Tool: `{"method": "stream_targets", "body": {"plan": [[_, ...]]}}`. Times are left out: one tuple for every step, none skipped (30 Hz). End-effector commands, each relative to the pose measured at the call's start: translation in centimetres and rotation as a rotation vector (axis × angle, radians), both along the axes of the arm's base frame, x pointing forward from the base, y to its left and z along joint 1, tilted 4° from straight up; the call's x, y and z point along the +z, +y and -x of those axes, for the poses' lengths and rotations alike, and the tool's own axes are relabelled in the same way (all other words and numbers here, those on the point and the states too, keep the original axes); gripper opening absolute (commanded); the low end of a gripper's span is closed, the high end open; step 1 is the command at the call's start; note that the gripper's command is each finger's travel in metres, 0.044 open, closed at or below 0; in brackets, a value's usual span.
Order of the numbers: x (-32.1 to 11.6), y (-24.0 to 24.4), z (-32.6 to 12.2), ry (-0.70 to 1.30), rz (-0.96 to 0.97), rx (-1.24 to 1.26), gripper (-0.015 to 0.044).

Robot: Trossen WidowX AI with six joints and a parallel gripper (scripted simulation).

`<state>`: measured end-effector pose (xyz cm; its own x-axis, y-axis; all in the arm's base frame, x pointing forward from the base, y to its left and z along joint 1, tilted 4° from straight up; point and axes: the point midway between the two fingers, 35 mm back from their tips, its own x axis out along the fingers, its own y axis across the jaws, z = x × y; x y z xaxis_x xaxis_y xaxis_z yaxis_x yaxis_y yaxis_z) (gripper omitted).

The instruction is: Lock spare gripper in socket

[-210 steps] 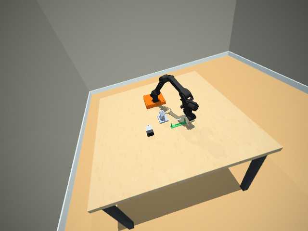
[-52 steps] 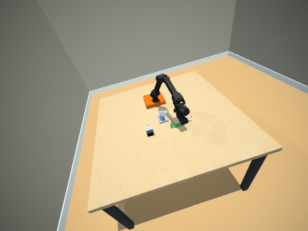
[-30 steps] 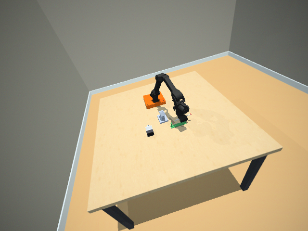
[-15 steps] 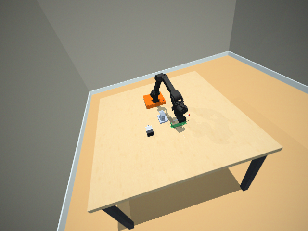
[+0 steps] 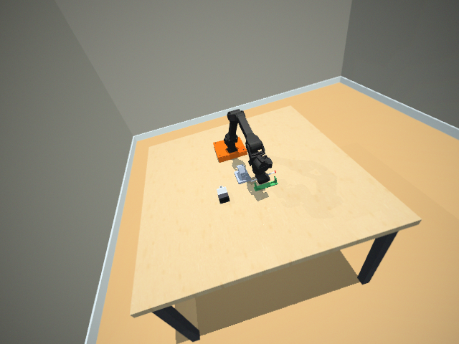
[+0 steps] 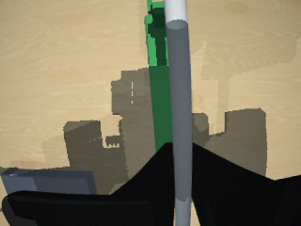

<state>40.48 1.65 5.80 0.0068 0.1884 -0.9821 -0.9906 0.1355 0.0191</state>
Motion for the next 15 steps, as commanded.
{"method": "stream_targets", "body": {"plan": [[-0.1, -0.1, 0.0, -0.001, 0.002, 0.008, 0.0000], [-0.2, -0.1, 0.0, 0.000, 0.002, 0.008, 0.0000], [-0.4, -0.1, 0.0, 0.000, 0.002, 0.008, 0.0000], [-0.6, -0.1, 0.0, 0.000, 0.001, 0.008, 0.0000], [-0.7, -0.1, 0.1, 0.000, 0.001, 0.008, 0.0000], [-0.9, -0.1, 0.1, 0.000, 0.001, 0.008, 0.0000], [-1.1, -0.1, 0.1, 0.001, 0.001, 0.008, 0.0000], [-1.2, -0.1, 0.1, 0.001, 0.001, 0.008, 0.0000], [-1.3, 0.0, 0.1, 0.000, 0.001, 0.008, 0.0000], [-1.4, 0.0, 0.1, -0.002, 0.000, 0.008, 0.0000], [-1.6, 0.0, 0.0, -0.003, 0.000, 0.008, 0.0000], [-1.7, 0.0, 0.0, -0.003, 0.000, 0.008, 0.0000], [-1.9, 0.0, 0.0, -0.004, 0.000, 0.008, 0.0000], [-2.0, 0.0, 0.0, -0.004, 0.000, 0.008, 0.0000], [-2.2, 0.0, 0.0, -0.004, 0.000, 0.008, 0.0000]]}}
